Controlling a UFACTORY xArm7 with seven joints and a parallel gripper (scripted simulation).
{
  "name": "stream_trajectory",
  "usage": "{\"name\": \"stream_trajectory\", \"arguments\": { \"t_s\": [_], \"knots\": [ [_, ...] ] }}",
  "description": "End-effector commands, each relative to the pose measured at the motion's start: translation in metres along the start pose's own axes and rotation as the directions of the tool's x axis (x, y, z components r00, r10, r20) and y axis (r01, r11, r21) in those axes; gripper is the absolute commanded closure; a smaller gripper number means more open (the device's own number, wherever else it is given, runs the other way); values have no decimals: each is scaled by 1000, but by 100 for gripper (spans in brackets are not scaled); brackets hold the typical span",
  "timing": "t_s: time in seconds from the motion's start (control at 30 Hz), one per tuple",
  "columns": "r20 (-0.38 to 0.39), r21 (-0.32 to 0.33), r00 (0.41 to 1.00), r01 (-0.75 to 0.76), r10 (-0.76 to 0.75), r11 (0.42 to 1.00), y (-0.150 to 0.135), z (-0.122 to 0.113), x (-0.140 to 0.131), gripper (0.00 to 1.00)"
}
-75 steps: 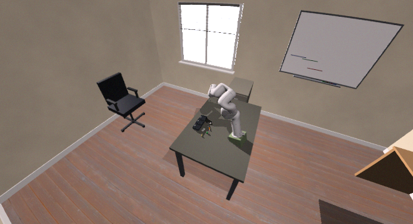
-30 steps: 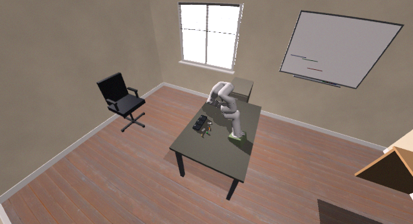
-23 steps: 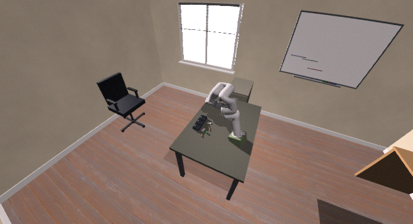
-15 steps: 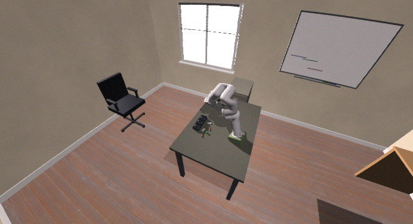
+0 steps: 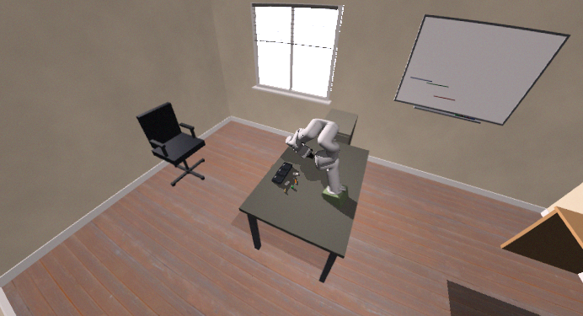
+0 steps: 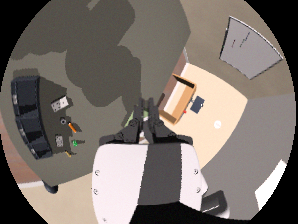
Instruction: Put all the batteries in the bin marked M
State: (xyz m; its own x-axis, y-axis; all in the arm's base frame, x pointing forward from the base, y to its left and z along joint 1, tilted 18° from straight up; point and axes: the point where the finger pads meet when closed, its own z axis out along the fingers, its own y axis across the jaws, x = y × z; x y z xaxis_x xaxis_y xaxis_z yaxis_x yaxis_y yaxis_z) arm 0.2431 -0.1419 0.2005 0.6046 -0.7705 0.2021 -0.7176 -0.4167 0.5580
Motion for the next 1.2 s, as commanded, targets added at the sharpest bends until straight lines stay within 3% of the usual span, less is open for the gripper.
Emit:
{"name": "stream_trajectory", "arguments": {
  "t_s": [0.0,0.13,0.3,0.43,0.53,0.63,0.7,0.8,0.87,0.93,1.03,1.1,1.17],
  "knots": [
    [-46,93,994,103,-99,990,-15,-14,-4,93],
    [-90,156,980,189,-177,969,-28,-27,-8,93],
    [-113,183,971,229,-212,956,-34,-33,-11,93],
    [-180,250,937,339,-301,907,-51,-53,-20,93],
    [-202,269,924,371,-325,889,-53,-55,-21,93],
    [-261,310,886,453,-383,836,-64,-70,-29,93],
    [-266,314,882,460,-388,831,-64,-70,-29,93],
    [-330,349,835,541,-440,766,-75,-85,-38,93],
    [-330,349,835,541,-440,766,-75,-85,-38,93],
    [-387,372,789,607,-477,703,-83,-97,-46,93],
    [-404,378,775,626,-486,682,-85,-101,-48,93],
    [-457,392,727,681,-512,618,-91,-113,-57,93],
    [-475,396,710,700,-519,595,-93,-116,-59,93]
  ]
}}
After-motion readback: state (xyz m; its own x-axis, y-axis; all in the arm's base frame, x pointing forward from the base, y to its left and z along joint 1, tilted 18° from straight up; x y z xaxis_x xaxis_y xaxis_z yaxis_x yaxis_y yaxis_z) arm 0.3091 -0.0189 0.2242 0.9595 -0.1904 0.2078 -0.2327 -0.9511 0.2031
